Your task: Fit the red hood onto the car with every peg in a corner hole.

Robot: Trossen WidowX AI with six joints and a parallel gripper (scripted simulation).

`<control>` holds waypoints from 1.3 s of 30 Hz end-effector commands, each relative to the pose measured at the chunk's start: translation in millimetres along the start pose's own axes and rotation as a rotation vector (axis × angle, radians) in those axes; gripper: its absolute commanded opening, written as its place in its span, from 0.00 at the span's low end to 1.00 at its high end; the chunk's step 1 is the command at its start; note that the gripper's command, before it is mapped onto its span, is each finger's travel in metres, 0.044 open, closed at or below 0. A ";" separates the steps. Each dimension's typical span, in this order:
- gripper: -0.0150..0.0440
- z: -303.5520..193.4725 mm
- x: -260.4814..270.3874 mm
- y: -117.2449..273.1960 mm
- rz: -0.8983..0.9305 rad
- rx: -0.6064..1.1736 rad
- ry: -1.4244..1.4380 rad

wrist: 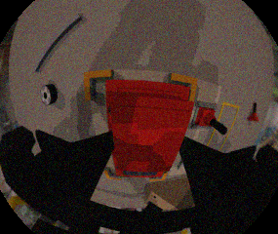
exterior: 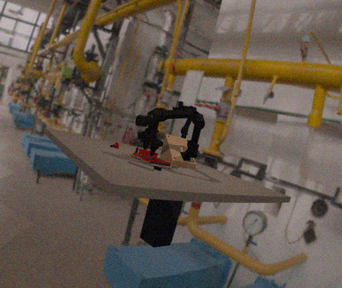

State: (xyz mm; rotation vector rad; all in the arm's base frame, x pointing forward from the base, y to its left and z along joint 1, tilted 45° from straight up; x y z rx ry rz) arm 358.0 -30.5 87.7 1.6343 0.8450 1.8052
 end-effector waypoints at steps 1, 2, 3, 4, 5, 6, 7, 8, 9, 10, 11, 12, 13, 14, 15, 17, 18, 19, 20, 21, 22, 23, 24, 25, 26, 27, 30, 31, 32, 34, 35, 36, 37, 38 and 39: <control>0.25 0.4 -0.1 -1.8 0.000 -0.002 -0.002; 0.25 0.5 0.0 -2.2 0.000 -0.002 -0.002; 0.25 0.5 0.0 -2.6 0.000 -0.002 -0.002; 0.25 0.6 0.0 -2.9 0.001 -0.002 -0.002; 0.25 0.7 0.1 -3.3 0.001 -0.002 -0.002; 0.25 0.7 0.1 -3.7 0.001 -0.002 -0.002; 0.25 0.8 0.1 -4.1 0.001 -0.002 -0.002; 0.25 0.8 0.2 -4.5 0.001 -0.002 -0.002; 0.25 0.9 0.2 -4.9 0.001 -0.002 -0.002; 0.25 1.0 0.2 -5.3 0.001 -0.002 -0.002; 0.25 1.0 0.3 -5.6 0.001 -0.002 -0.002; 0.25 1.1 0.3 -6.0 0.001 -0.002 -0.002; 0.25 1.1 0.3 -6.4 0.001 -0.002 -0.002; 0.25 1.2 0.4 -6.8 0.001 -0.002 -0.002; 0.25 1.3 0.4 -7.2 0.001 -0.002 -0.002; 0.25 1.4 0.5 -8.0 0.001 -0.002 -0.002; 0.25 1.5 0.5 -8.4 0.001 -0.002 -0.002; 0.25 1.5 0.6 -8.8 0.001 -0.002 -0.002; 0.25 1.6 0.6 -9.2 0.001 -0.002 -0.002; 0.25 1.6 0.7 -9.6 0.001 -0.002 -0.002; 0.25 1.7 0.7 -10.0 0.001 -0.002 -0.002; 0.25 1.8 0.7 -10.4 0.001 -0.002 -0.002; 0.25 1.8 0.8 -10.8 0.001 -0.002 -0.002; 0.25 1.9 0.8 -11.2 0.001 -0.002 -0.002; 0.25 1.9 0.9 -11.6 0.001 -0.002 -0.002; 0.25 2.0 0.9 -12.0 0.001 -0.002 -0.002; 0.25 2.0 1.0 -12.1 0.001 -0.002 -0.001; 0.25 2.0 1.0 -11.8 0.001 -0.001 -0.001; 0.25 1.9 1.1 -11.5 0.000 -0.001 0.000; 0.25 1.9 1.1 -11.1 0.000 -0.001 0.001; 0.30 2.0 1.2 -11.7 0.001 -0.001 0.001; 0.34 2.0 1.2 -11.7 0.001 -0.001 0.001; 0.39 2.0 1.2 -11.7 0.001 -0.001 0.001; 0.43 2.0 1.2 -11.7 0.001 -0.001 0.001; 0.48 2.0 1.2 -11.7 0.001 -0.001 0.001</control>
Point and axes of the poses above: the point midway between the two fingers, 35 mm back from their tips, its own y axis back along the fingers, its own x axis across the jaws, z = x × y, the point moved 2 cm from there along y, back along the fingers, and after that the axes turned 12 degrees about y, right-handed, at the moved point
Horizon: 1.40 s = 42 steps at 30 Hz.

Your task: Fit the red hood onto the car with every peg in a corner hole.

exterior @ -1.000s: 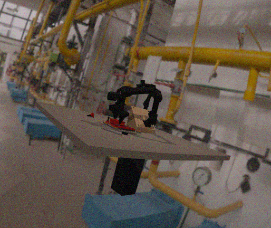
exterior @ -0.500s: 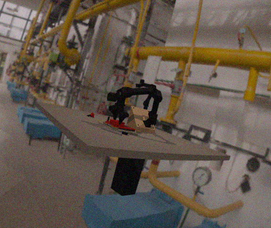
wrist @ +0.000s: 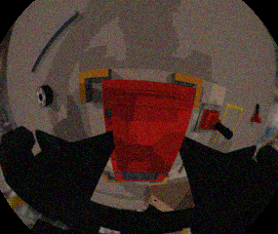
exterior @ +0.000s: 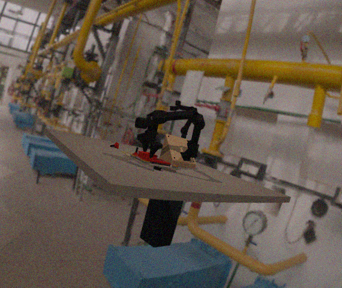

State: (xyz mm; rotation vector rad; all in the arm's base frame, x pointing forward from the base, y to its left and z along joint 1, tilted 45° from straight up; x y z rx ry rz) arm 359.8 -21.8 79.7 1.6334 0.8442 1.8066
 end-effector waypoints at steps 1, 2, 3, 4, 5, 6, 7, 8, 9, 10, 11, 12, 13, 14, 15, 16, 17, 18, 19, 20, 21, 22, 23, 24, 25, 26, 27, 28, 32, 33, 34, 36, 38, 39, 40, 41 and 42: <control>0.52 0.0 0.0 0.0 0.000 0.000 0.000; 0.57 0.0 0.0 0.0 0.000 0.000 0.000; 0.61 0.0 0.0 0.0 0.000 0.000 0.000; 0.65 0.0 0.0 0.0 0.000 0.000 0.000; 0.70 0.0 0.0 0.0 0.000 0.000 0.000; 0.74 0.0 0.0 0.0 0.000 0.000 0.000; 0.79 0.0 0.0 0.0 0.000 0.000 0.000; 0.83 0.0 0.0 0.0 0.000 0.000 0.000; 0.88 0.0 0.0 0.0 0.000 0.000 0.000; 0.92 0.0 0.0 0.0 0.000 0.000 0.000; 0.97 0.0 0.0 0.0 0.000 0.000 0.000; 1.00 0.0 0.0 0.0 0.000 0.000 0.000; 1.00 0.0 0.0 0.0 0.000 0.000 0.000; 1.00 0.0 0.0 0.0 0.000 0.000 0.000; 1.00 -0.6 -0.5 3.0 0.003 -0.006 0.000; 1.00 -1.6 -1.2 8.3 0.008 -0.016 0.000; 1.00 -3.3 -2.3 16.2 0.015 -0.031 0.000; 1.00 -5.3 -3.5 25.0 0.022 -0.049 0.001; 1.00 -8.0 -4.7 35.2 0.031 -0.070 0.001; 1.00 -11.4 -6.1 47.6 0.040 -0.097 0.002; 1.00 -15.5 -7.4 60.3 0.050 -0.125 0.003; 1.00 -18.2 -8.1 68.5 0.055 -0.143 0.004; 1.00 -19.2 -8.3 71.3 0.057 -0.150 0.004; 1.00 -19.2 -8.3 71.3 0.057 -0.150 0.004; 1.00 -19.2 -8.3 71.3 0.057 -0.150 0.004; 1.00 -19.2 -8.3 71.3 0.057 -0.150 0.004; 1.00 -19.2 -8.3 71.3 0.057 -0.150 0.004; 1.00 -19.2 -8.3 71.3 0.057 -0.150 0.004; 1.00 -19.2 -8.3 71.3 0.057 -0.150 0.004; 1.00 -19.2 -8.3 71.3 0.057 -0.150 0.004; 1.00 -19.2 -8.3 71.3 0.057 -0.150 0.004; 1.00 -19.2 -8.3 71.3 0.057 -0.150 0.004; 1.00 -19.2 -8.3 71.3 0.057 -0.150 0.004; 1.00 -19.2 -8.3 71.3 0.057 -0.150 0.004; 1.00 -19.2 -8.3 71.3 0.057 -0.150 0.004; 1.00 -19.2 -8.3 71.3 0.057 -0.150 0.004; 1.00 -19.2 -8.3 71.3 0.057 -0.150 0.004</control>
Point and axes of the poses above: the point midway between the two fingers, 35 mm back from their tips, its own y axis back along the fingers, its own x axis across the jaws, z = x × y, the point moved 2 cm from there along y, back along the fingers, and after that the axes turned 12 degrees about y, right-handed, at the moved point
